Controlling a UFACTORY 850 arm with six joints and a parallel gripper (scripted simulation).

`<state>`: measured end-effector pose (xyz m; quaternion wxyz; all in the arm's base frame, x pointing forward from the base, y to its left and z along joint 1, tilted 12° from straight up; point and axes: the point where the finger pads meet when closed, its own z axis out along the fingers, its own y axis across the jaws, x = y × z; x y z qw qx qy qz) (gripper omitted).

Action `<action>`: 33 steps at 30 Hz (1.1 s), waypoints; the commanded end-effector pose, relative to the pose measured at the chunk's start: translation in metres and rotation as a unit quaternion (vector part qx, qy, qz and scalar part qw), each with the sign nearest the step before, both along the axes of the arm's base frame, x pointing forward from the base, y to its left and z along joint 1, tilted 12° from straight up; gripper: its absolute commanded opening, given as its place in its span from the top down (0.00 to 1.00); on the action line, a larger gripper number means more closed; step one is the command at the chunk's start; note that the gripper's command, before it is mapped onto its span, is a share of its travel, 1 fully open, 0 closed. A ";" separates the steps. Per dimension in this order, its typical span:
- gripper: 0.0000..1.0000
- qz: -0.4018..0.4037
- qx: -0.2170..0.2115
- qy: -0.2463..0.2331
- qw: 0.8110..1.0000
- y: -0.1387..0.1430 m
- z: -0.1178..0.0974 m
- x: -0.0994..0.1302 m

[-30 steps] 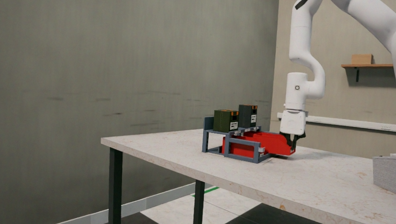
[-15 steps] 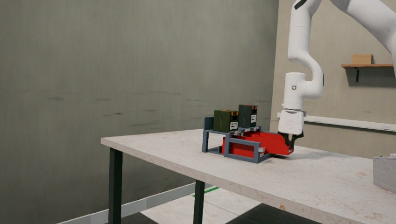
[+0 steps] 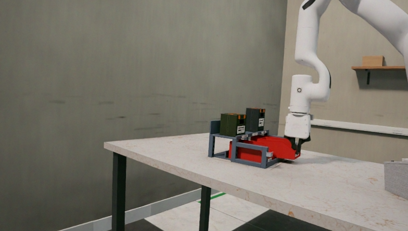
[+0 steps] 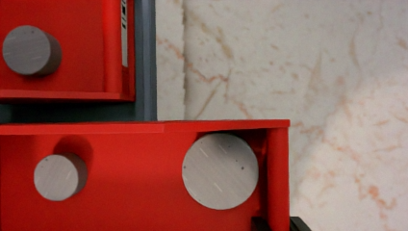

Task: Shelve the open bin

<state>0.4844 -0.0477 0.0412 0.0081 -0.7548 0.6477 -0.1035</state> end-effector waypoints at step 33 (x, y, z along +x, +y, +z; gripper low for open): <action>1.00 0.000 0.000 0.000 1.000 0.003 0.003 0.020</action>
